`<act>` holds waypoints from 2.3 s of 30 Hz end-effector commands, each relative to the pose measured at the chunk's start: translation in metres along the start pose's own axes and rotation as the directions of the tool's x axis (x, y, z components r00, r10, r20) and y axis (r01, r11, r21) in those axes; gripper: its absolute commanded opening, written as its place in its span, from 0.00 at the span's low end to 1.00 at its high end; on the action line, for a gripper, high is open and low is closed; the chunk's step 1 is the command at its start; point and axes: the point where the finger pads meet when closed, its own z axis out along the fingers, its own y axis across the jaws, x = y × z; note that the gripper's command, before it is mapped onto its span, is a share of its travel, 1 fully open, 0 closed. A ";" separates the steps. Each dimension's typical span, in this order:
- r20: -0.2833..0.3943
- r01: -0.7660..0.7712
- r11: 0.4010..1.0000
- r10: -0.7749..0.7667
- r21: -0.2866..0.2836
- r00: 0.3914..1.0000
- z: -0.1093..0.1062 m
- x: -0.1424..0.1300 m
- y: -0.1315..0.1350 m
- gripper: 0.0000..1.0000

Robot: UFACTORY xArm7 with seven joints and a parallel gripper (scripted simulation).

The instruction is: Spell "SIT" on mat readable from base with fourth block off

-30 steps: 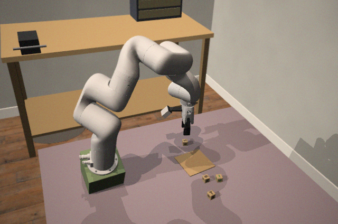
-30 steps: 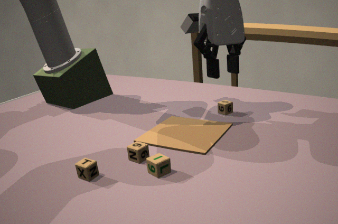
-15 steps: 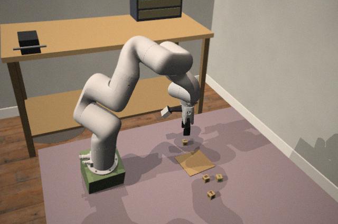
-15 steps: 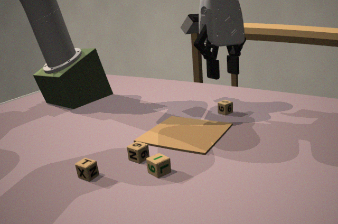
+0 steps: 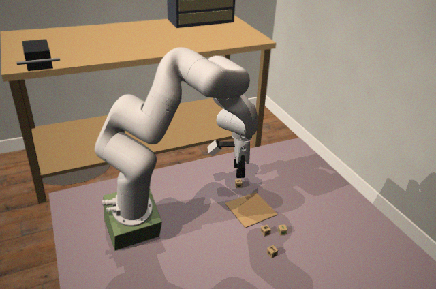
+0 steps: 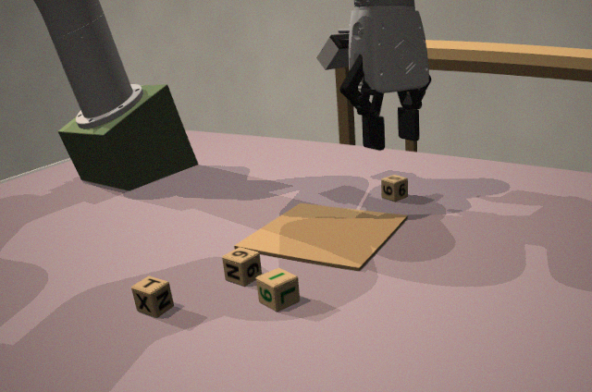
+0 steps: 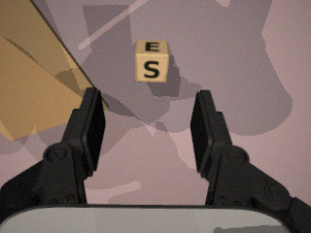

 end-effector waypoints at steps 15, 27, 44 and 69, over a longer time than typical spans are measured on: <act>0.003 0.000 1.000 0.000 -0.004 1.000 0.025 -0.001 0.002 0.63; 0.003 0.000 1.000 0.000 -0.004 1.000 0.033 -0.002 0.002 0.63; 0.003 0.000 1.000 0.000 -0.004 1.000 0.035 -0.002 0.002 0.63; 0.003 0.000 1.000 0.000 -0.004 1.000 0.035 -0.002 0.002 0.63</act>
